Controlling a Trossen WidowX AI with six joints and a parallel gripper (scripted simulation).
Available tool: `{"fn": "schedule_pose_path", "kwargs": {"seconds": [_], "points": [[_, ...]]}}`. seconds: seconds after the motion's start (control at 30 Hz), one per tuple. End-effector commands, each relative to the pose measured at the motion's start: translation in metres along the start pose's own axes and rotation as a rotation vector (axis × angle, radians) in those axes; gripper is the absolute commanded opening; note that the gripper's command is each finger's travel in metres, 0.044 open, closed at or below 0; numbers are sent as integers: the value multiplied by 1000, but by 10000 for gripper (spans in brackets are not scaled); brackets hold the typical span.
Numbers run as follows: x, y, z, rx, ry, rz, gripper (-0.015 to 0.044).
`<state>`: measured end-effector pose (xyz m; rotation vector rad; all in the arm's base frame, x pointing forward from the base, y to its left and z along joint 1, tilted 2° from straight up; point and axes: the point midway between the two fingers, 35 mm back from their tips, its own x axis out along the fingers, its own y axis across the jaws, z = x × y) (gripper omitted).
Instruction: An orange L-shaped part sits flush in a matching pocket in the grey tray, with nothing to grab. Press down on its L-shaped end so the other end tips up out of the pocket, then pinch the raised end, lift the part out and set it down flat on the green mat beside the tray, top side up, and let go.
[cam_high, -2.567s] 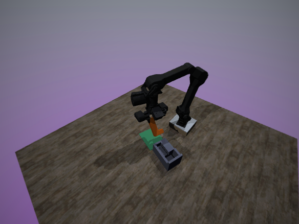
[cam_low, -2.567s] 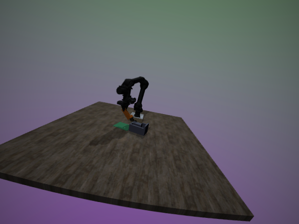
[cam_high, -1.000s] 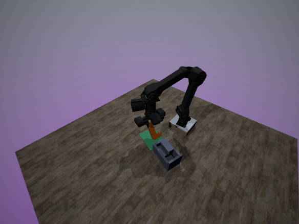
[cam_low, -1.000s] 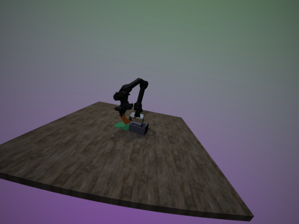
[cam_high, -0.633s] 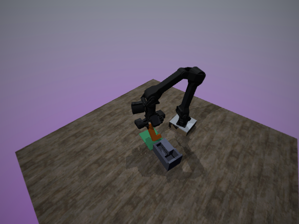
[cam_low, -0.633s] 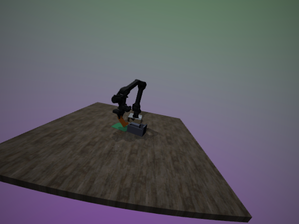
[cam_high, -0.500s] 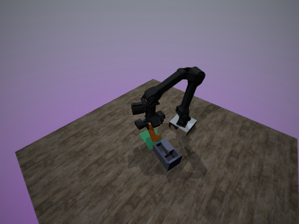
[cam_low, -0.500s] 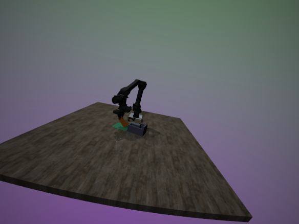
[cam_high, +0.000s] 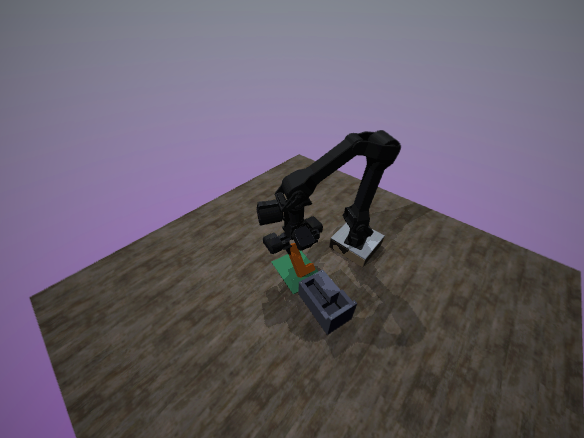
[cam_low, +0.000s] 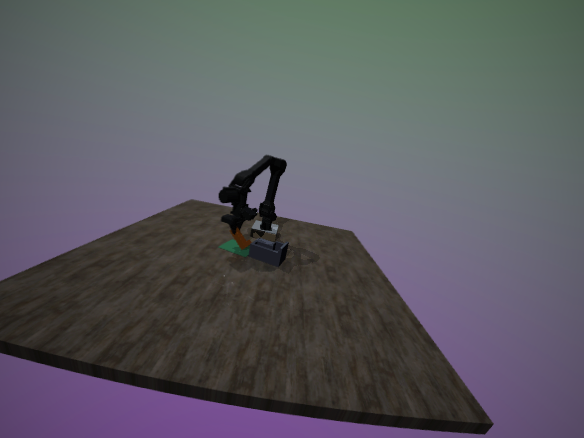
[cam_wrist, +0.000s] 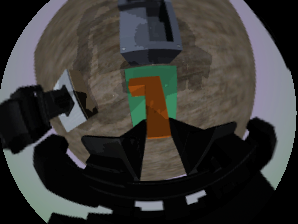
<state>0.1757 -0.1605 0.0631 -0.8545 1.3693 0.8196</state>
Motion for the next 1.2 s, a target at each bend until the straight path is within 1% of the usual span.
{"fn": "schedule_pose_path", "kwargs": {"seconds": [0.0,0.1,0.2,0.23,0.3,0.37,0.47,1.17], "points": [[0,0,0,0,0,0,236],[-12,-2,-1,0,0,-1,315],[-40,-4,-1,0,-1,-2,394],[-53,-4,-1,0,-2,-2,400],[-79,-2,0,1,-2,-2,400],[-89,0,0,1,-3,-3,400],[-85,-4,-1,7,5,-17,400],[-85,-4,-1,7,5,-17,400]]}}
